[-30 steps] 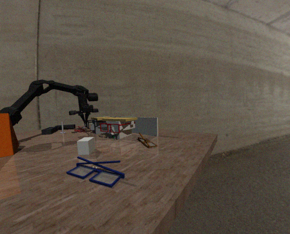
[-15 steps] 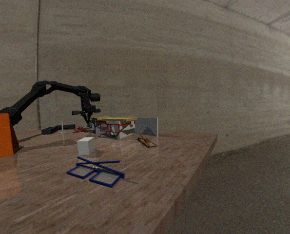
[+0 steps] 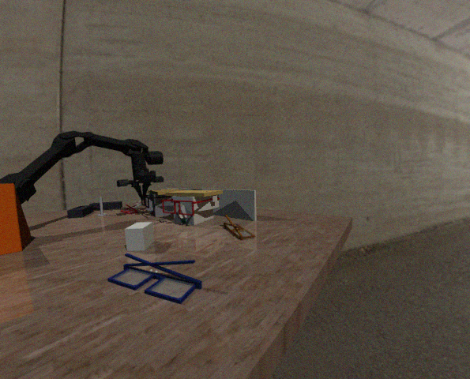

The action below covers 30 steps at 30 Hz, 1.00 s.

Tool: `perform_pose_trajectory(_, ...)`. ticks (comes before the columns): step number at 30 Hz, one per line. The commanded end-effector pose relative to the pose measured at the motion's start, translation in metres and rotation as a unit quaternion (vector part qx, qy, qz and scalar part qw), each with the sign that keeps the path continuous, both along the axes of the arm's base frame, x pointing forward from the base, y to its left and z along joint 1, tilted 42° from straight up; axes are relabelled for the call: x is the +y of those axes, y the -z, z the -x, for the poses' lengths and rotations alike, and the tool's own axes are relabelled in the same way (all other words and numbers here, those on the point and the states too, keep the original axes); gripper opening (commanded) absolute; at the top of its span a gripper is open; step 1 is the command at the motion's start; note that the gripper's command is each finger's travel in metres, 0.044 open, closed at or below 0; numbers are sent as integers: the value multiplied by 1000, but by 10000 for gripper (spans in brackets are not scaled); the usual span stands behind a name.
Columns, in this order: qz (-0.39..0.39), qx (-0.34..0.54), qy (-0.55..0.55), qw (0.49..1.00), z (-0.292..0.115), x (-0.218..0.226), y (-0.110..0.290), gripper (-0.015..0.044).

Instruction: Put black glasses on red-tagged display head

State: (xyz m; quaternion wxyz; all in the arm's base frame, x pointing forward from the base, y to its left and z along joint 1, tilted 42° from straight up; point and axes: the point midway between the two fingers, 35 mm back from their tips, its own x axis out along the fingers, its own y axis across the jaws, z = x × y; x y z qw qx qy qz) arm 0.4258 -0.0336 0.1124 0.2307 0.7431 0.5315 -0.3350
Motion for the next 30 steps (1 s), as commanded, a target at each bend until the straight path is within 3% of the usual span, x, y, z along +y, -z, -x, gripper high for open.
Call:
perform_pose_trajectory(1,-1,1,1,1000,0,1,0,0)
perform_pose_trajectory(19,-1,1,1,1000,-1,4,4,0)
perform_pose_trajectory(23,0,-2,0,1000,-2,3,2,105)
perform_pose_trajectory(30,0,-2,0,1000,-2,3,2,107)
